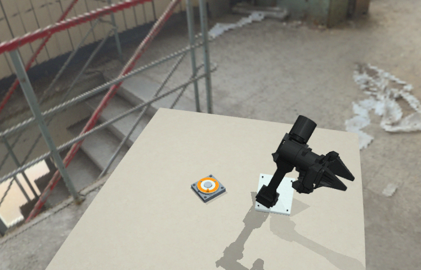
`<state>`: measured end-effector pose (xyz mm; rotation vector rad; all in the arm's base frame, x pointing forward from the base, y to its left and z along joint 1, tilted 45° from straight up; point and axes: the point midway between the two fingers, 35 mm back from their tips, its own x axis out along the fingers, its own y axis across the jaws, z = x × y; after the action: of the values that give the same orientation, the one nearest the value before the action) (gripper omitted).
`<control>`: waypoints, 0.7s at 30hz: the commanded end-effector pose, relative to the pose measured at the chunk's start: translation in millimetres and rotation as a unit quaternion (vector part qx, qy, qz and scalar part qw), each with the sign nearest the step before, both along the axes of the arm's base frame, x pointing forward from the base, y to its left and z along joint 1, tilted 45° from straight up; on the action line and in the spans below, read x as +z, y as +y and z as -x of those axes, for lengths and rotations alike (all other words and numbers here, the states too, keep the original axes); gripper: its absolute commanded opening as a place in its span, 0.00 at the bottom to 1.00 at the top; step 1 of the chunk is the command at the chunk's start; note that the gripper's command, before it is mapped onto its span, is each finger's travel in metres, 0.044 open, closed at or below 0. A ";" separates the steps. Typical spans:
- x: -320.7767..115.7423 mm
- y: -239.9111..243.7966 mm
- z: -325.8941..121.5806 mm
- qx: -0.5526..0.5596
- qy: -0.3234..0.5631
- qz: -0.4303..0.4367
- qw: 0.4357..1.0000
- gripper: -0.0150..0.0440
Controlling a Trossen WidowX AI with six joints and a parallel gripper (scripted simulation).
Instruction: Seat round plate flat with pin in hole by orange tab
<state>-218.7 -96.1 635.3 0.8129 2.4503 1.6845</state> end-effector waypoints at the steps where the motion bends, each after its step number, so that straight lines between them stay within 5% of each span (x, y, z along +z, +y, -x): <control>1: 2.7 3.9 -1.3 -0.002 0.006 -0.001 1.000 0.89; 9: 31.1 122.0 -60.1 -0.059 0.178 0.160 0.969 0.53; 15: 24.5 220.8 -152.3 -0.102 0.375 0.310 0.868 0.26; 21: -4.9 281.8 -258.0 -0.139 0.552 0.372 0.733 0.25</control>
<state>-8.5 162.9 646.6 2.0112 2.8948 0.1206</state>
